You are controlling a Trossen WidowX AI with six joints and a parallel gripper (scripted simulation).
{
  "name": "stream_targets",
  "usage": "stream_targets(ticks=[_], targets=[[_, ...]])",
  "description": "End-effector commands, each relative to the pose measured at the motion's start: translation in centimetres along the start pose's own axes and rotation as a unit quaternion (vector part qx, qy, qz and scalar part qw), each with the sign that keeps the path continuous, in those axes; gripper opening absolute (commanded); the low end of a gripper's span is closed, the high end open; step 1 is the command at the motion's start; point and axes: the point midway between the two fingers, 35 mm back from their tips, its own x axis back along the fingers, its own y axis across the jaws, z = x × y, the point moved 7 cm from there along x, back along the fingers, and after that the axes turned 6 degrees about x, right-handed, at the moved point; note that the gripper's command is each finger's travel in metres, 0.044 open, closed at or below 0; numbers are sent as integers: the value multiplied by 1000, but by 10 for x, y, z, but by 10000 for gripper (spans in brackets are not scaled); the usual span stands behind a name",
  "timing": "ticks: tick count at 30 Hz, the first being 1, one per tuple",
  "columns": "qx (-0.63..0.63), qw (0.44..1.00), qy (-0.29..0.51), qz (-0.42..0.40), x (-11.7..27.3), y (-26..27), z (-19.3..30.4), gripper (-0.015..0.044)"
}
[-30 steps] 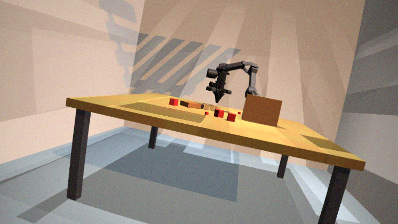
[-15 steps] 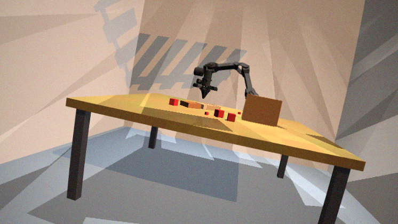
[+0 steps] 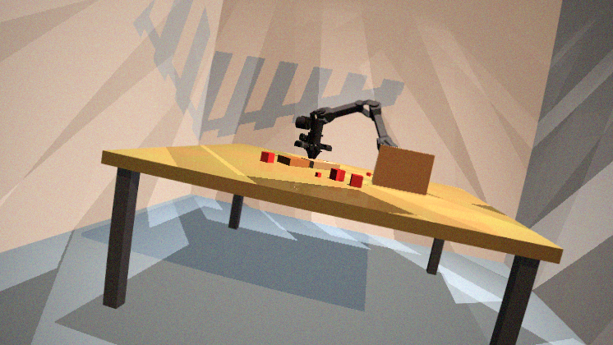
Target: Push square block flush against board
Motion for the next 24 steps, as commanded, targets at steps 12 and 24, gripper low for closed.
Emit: stream_targets(ticks=[12, 24], targets=[[5, 1000, -3, -6, 1, 5, 19, 0], [5, 1000, -4, -6, 1, 5, 10, 0]])
